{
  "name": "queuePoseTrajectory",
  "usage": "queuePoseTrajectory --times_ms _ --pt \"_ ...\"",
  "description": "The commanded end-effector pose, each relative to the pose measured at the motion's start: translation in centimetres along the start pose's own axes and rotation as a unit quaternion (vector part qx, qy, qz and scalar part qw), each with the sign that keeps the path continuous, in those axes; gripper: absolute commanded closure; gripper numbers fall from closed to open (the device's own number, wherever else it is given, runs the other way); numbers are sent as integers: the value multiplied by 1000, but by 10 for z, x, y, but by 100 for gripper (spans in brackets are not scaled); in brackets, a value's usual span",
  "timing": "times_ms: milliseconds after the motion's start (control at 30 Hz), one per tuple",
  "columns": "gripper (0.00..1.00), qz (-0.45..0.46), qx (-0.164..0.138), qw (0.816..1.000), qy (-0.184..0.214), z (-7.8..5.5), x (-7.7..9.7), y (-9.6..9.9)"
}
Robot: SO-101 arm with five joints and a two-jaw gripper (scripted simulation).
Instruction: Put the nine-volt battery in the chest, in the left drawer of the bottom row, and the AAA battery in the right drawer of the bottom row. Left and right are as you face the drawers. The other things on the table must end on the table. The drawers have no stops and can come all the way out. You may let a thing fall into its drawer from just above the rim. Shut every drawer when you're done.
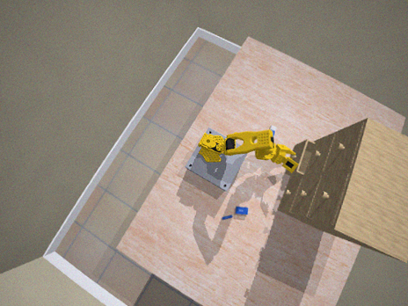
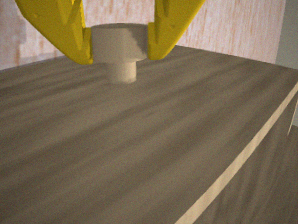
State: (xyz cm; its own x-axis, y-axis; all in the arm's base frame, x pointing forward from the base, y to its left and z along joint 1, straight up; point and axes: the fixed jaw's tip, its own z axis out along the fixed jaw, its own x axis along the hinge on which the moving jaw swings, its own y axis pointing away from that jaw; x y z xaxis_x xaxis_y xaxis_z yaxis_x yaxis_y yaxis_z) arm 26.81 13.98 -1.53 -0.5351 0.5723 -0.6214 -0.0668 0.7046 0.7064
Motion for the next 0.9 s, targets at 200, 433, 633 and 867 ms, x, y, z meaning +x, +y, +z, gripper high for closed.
queuePoseTrajectory --times_ms 200,433,633,867 --pt "100 -3 -10 1000 15 -7 9 6" --pt "100 -3 -10 1000 15 -7 10 6" --pt "100 -3 -10 1000 15 -7 10 6" --pt "100 -3 -11 1000 16 -9 11 6"
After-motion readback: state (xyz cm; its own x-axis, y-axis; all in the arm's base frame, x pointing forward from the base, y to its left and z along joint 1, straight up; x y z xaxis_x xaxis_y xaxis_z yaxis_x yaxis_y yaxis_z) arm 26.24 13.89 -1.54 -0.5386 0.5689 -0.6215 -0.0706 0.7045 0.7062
